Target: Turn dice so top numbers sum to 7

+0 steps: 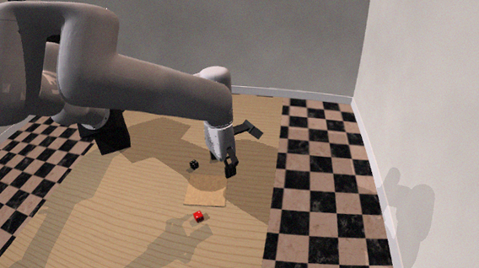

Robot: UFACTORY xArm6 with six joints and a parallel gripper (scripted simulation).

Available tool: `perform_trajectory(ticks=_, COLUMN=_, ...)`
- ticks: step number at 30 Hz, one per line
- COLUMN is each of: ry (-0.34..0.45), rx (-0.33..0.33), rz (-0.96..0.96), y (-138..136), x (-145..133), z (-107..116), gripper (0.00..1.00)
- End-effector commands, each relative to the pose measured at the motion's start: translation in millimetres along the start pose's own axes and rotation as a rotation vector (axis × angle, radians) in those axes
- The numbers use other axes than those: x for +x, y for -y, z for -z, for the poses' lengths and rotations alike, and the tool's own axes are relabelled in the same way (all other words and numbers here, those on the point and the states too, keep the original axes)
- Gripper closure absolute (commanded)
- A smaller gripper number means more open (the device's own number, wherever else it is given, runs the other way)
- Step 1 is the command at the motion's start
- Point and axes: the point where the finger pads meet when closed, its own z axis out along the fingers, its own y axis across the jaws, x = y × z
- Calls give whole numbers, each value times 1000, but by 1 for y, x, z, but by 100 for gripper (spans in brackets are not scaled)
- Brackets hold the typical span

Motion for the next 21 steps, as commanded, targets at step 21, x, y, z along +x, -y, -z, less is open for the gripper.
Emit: perform_trajectory(ticks=21, ry=-12, rx=33, rz=56, y=-27, x=-78, z=-5, gripper=0)
